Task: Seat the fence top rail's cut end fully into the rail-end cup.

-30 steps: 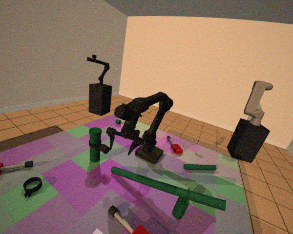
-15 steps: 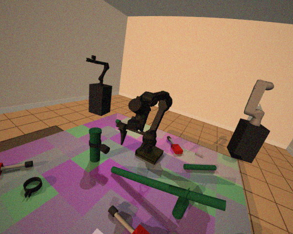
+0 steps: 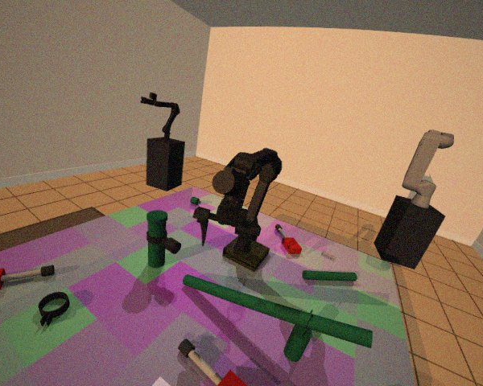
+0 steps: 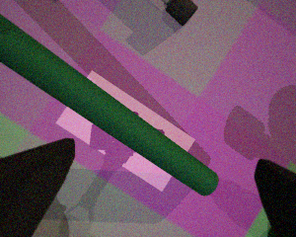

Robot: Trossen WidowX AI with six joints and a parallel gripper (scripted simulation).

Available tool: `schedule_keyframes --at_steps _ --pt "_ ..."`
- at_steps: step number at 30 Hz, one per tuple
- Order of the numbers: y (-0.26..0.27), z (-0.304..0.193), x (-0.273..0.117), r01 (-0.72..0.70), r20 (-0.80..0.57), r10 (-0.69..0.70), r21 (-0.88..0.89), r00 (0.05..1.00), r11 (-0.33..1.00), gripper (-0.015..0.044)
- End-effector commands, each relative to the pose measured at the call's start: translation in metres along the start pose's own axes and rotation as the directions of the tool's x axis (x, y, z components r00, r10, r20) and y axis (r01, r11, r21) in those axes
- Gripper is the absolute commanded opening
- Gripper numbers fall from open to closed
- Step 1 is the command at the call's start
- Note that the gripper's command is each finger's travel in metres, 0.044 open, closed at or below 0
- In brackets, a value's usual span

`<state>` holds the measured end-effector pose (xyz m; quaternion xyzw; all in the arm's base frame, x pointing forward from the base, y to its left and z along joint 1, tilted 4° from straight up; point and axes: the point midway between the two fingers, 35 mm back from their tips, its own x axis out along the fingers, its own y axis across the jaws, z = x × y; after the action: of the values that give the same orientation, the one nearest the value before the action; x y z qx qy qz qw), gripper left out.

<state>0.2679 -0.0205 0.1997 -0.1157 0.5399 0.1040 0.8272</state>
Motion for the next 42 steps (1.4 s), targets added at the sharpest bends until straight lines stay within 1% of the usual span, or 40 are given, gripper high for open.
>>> schedule_keyframes --at_steps 1,3,5,7,8,23,26,29,35,39,42 --pt "0.011 0.001 0.030 -0.137 -0.167 0.070 -0.432 0.984 0.891 0.0440" --pt "0.017 0.001 0.041 -0.222 -0.236 0.096 -0.593 0.967 0.774 0.0440" --pt "0.024 0.000 0.053 -0.310 -0.305 0.119 -0.721 0.945 0.619 0.0440" --pt "0.028 -0.001 0.060 -0.365 -0.349 0.131 -0.783 0.928 0.504 0.0440" --pt "0.028 -0.001 0.061 -0.372 -0.354 0.132 -0.789 0.926 0.489 0.0440" --pt "0.028 -0.001 0.061 -0.372 -0.354 0.132 -0.789 0.926 0.489 0.0440" --pt "0.030 -0.005 0.071 -0.372 -0.354 0.132 -0.789 0.926 0.489 0.0440" --pt "0.033 -0.013 0.091 -0.372 -0.354 0.132 -0.789 0.926 0.489 0.0440" --pt "0.033 -0.014 0.094 -0.372 -0.354 0.132 -0.789 0.926 0.489 0.0440" --pt "0.035 -0.018 0.106 -0.372 -0.354 0.133 -0.789 0.926 0.489 0.0440" --pt "0.035 -0.019 0.107 -0.372 -0.354 0.133 -0.789 0.926 0.489 0.0440"
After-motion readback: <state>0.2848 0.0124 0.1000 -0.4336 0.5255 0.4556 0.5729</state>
